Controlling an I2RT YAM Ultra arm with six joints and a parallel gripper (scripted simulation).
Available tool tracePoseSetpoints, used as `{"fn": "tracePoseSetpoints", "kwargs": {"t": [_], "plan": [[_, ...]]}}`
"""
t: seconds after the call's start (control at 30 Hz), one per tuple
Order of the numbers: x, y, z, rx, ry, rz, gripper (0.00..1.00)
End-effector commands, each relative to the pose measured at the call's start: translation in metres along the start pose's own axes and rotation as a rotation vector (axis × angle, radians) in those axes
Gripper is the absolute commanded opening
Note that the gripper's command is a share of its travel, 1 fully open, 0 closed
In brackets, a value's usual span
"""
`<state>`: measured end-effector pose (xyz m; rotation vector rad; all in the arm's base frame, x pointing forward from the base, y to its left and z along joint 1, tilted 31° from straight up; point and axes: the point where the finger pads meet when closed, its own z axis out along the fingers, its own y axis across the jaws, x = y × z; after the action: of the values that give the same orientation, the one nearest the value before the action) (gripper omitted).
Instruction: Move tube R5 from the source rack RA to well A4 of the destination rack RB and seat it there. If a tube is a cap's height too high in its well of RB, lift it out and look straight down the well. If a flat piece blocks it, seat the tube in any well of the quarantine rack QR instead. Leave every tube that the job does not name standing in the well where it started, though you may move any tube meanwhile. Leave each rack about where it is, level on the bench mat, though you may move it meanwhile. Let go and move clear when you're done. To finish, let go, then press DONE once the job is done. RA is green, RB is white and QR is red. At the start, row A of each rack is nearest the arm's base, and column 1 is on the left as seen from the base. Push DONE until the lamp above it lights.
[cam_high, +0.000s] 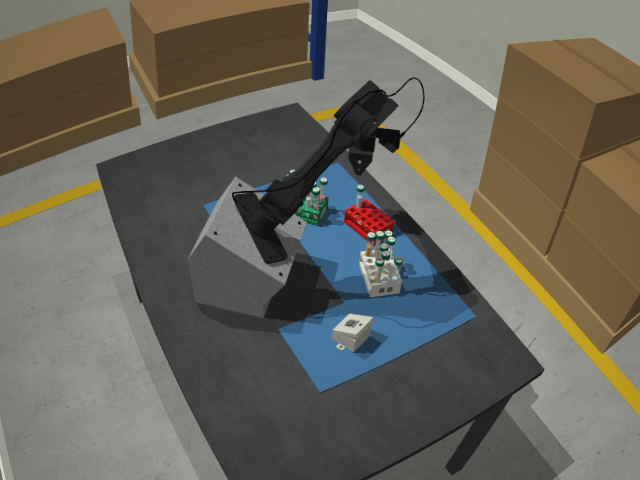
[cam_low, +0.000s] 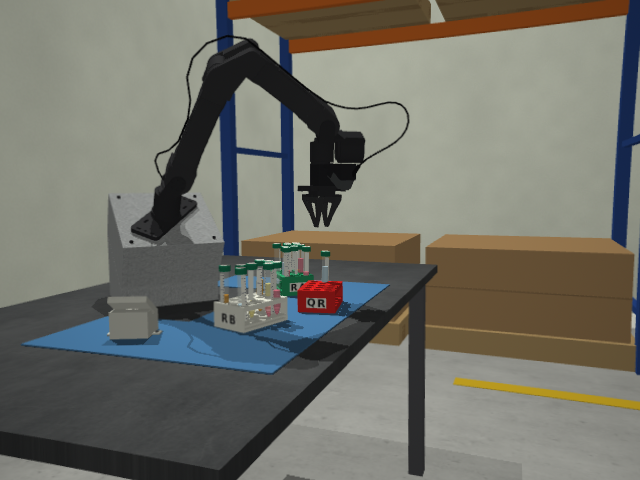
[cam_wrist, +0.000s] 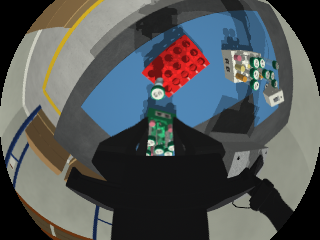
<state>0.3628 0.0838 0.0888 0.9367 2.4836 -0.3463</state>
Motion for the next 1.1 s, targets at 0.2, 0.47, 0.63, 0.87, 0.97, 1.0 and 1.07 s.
{"fn": "tracePoseSetpoints", "kwargs": {"t": [0.2, 0.47, 0.63, 0.87, 0.97, 1.0, 1.07], "plan": [[-0.006, -0.008, -0.007, -0.019, -0.026, -0.028, 0.3], [0.009, -0.059, -0.004, -0.017, -0.02, -0.291, 0.3], [0.019, -0.09, -0.002, -0.02, -0.015, -0.458, 0.3], [0.022, -0.101, -0.002, -0.018, -0.017, -0.624, 0.3], [0.019, -0.096, -0.005, -0.028, -0.029, -0.723, 0.3], [0.019, -0.096, -0.005, -0.028, -0.03, -0.757, 0.3], [0.02, -0.096, -0.006, -0.028, -0.031, -0.824, 0.3]]}}
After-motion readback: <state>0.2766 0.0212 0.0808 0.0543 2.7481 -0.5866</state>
